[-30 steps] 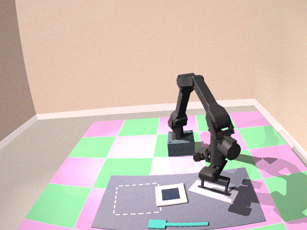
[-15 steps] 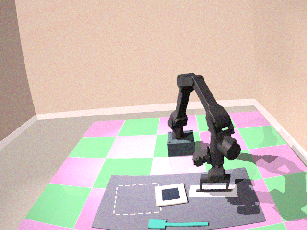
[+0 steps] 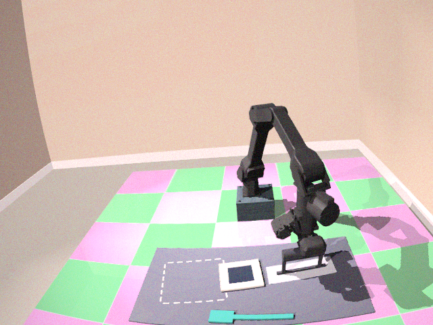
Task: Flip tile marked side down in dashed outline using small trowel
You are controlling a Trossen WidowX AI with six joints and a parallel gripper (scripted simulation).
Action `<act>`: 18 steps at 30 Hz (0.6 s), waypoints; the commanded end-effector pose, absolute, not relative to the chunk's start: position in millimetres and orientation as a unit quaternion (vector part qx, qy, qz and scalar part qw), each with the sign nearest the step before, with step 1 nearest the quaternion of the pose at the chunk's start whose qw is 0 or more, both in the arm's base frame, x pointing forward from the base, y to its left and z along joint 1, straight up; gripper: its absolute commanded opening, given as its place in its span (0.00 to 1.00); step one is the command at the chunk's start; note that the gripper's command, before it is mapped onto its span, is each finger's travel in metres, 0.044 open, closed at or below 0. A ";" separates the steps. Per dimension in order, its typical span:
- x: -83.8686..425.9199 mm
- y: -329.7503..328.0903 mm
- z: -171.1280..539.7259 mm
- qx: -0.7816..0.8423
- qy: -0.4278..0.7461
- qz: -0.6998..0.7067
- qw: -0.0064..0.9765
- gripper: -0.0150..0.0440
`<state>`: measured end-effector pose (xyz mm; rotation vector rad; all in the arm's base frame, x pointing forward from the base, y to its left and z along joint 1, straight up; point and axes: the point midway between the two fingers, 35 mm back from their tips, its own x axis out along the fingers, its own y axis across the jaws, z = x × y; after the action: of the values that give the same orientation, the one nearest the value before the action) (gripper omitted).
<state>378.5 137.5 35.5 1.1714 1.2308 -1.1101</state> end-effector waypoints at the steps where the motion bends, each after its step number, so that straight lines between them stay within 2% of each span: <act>1: 378.1 137.0 34.8 0.484 0.519 -0.461 0.532 0.61; 4: 378.1 137.0 34.8 0.484 0.519 -0.461 0.532 0.71; 18: 378.1 137.0 34.8 0.484 0.519 -0.461 0.532 0.71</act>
<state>378.3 137.5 35.4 1.1607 1.2370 -1.1007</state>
